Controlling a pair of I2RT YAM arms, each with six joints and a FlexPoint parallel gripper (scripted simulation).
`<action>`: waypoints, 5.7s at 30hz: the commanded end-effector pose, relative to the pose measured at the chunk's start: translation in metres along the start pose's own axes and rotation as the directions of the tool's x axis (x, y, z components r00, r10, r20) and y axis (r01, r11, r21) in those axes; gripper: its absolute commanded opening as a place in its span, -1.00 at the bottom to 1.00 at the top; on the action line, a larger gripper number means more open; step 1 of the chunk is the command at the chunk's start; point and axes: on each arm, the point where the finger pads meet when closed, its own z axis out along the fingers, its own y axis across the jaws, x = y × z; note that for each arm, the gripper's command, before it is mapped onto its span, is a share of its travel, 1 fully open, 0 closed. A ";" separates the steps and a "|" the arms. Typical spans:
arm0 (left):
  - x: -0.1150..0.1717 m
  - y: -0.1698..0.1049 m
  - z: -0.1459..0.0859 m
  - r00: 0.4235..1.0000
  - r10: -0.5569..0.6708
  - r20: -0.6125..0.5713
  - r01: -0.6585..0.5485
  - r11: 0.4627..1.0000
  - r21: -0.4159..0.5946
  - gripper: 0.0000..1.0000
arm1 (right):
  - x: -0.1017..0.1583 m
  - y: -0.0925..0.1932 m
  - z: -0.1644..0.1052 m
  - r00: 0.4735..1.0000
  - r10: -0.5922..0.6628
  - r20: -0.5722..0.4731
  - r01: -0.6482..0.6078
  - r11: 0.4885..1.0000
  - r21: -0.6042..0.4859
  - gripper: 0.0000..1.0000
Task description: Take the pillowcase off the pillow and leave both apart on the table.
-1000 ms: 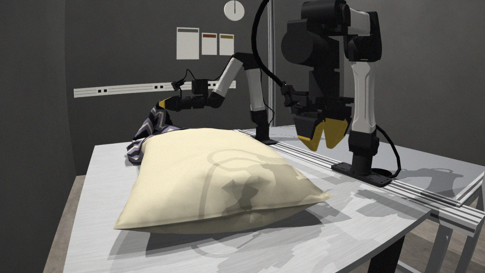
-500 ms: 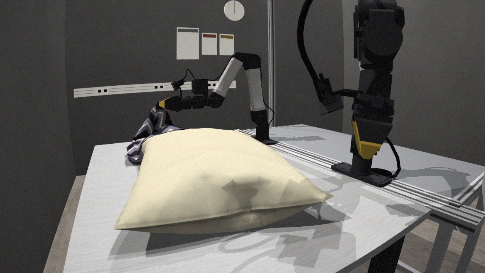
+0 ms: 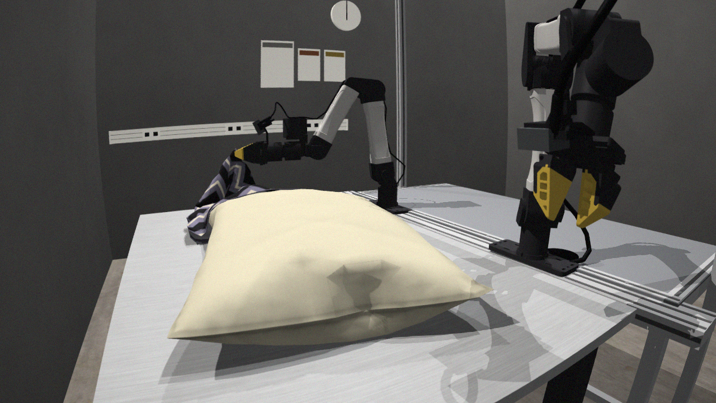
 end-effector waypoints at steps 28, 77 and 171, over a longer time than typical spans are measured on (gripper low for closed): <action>0.007 -0.081 0.008 0.289 -0.950 -0.115 0.887 0.221 0.406 -0.11 | 0.000 0.003 0.005 1.000 -0.001 0.003 0.001 1.000 -0.008 -1.00; -0.001 -0.092 0.072 0.336 -0.933 -0.130 0.894 0.273 0.354 -0.11 | 0.000 0.003 0.005 1.000 -0.001 0.002 0.001 1.000 -0.008 -1.00; -0.030 -0.103 0.120 0.343 -0.933 -0.112 0.883 0.279 0.377 -0.86 | 0.000 0.003 0.005 1.000 -0.001 0.002 0.001 1.000 -0.008 -1.00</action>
